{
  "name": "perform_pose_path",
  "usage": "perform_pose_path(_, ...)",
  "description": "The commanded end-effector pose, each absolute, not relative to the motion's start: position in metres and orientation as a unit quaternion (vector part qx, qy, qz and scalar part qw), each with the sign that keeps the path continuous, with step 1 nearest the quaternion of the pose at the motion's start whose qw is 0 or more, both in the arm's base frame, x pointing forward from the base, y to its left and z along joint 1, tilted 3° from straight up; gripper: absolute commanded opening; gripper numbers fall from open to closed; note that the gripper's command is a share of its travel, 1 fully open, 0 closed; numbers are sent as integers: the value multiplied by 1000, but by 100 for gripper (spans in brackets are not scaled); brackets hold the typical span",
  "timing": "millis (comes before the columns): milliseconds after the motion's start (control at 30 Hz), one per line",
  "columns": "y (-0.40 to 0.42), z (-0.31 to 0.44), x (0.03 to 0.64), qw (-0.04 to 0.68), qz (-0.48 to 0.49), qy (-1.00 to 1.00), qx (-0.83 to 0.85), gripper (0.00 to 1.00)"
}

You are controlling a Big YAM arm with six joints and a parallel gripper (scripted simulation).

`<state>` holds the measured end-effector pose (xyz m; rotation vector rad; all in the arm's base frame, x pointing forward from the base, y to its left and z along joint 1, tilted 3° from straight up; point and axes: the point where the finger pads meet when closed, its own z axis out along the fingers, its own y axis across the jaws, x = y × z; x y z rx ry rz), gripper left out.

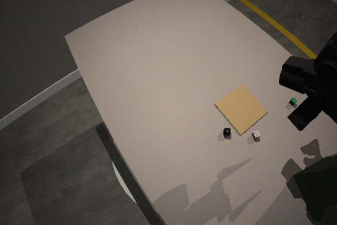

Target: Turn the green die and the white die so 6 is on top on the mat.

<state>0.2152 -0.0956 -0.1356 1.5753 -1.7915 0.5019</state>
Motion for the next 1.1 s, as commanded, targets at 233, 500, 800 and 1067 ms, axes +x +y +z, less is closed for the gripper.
perform_pose_path(233,-96,-135,216,343,194,-690,606,100)
perform_pose_path(500,-96,-135,216,343,194,-690,606,100)
perform_pose_path(800,-103,-147,230,265,172,-801,509,100)
perform_pose_path(1067,-109,-158,236,205,139,-875,417,100)
